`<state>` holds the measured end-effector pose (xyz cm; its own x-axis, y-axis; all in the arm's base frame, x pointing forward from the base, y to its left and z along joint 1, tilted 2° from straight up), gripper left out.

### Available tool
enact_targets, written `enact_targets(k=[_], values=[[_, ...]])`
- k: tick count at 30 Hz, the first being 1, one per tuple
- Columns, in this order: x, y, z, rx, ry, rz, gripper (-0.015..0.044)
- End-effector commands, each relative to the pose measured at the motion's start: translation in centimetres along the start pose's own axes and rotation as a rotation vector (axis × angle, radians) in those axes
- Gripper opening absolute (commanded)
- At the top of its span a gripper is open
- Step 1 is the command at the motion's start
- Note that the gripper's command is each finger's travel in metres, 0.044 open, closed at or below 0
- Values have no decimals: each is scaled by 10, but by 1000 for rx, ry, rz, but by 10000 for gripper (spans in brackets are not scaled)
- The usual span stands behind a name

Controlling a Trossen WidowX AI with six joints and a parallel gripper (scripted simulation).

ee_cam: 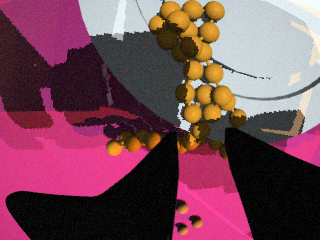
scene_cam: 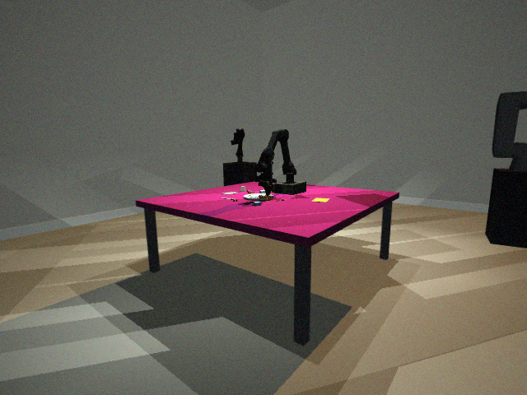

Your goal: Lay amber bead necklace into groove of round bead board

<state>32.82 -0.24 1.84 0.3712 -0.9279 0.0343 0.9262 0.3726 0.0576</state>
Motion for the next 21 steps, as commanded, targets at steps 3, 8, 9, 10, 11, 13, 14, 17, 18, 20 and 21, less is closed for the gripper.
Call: enact_targets(k=[3,8,9,10,11,13,14,17,18,20,21], values=[[0,-1,-10,-3,-3,9,120],[-1,0,-8,-2,1,2,100],[-1,0,-8,-2,1,2,93],[-1,0,-8,-2,1,2,87],[-1,0,-8,-2,1,2,80],[-1,0,-8,-2,1,2,67],[-1,0,-8,-2,1,2,60],[-1,0,-8,-2,1,2,40],[-1,0,-8,-2,1,2,33],[-1,0,-8,-2,1,2,20],[-1,0,-8,-2,1,2,13]])
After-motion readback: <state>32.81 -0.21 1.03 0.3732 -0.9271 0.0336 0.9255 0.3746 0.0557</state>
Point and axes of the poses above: the point midway between the two fingers, 35 mm back from their tips, its own z axis back along the fingers, its own y axis across the jaws, x = y × z, the point moved 1 cm from there along z, back along the fingers, and after that the axes turned 12 degrees about z, right-handed, at the moved point
